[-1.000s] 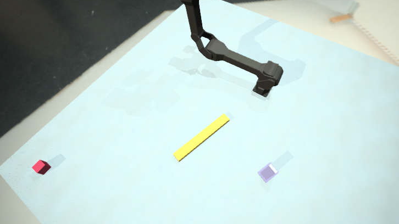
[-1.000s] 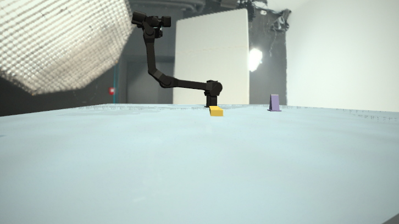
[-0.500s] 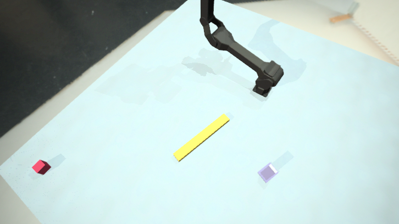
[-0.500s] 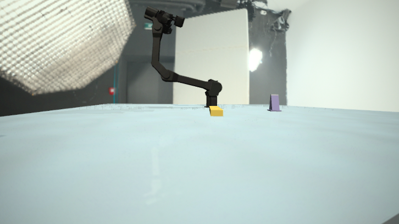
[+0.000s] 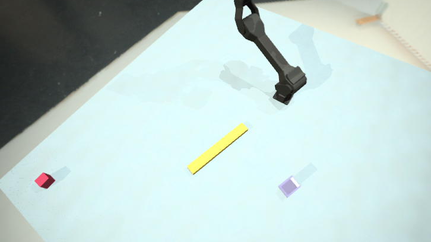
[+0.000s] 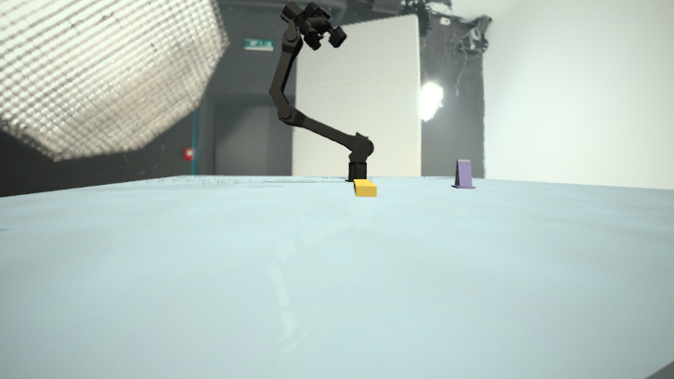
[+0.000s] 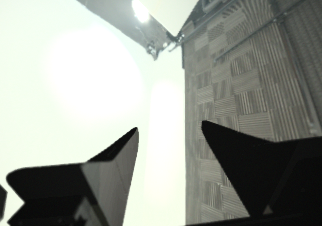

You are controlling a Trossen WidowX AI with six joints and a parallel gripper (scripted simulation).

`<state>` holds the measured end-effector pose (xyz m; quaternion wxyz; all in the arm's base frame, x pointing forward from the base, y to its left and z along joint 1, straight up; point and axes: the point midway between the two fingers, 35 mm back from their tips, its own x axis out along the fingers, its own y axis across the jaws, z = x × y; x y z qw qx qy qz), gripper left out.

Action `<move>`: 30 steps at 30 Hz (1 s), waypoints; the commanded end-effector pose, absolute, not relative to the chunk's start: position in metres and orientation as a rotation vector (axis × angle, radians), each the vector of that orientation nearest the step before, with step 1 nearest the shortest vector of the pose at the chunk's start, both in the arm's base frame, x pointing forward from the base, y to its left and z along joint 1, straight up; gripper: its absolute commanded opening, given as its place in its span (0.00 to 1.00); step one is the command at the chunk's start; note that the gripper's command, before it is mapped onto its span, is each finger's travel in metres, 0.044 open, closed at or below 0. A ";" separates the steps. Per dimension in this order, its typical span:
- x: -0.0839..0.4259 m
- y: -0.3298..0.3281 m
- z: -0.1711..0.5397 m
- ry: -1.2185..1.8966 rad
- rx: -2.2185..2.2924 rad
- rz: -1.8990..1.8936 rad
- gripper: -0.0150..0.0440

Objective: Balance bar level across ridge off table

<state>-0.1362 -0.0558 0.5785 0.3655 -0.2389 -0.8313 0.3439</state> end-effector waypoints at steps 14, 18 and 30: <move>-0.059 0.097 0.573 -1.444 -0.819 1.198 0.79; -0.033 0.124 0.566 -1.274 -0.838 1.229 0.79; 0.056 0.181 0.533 -0.781 -0.846 1.236 0.79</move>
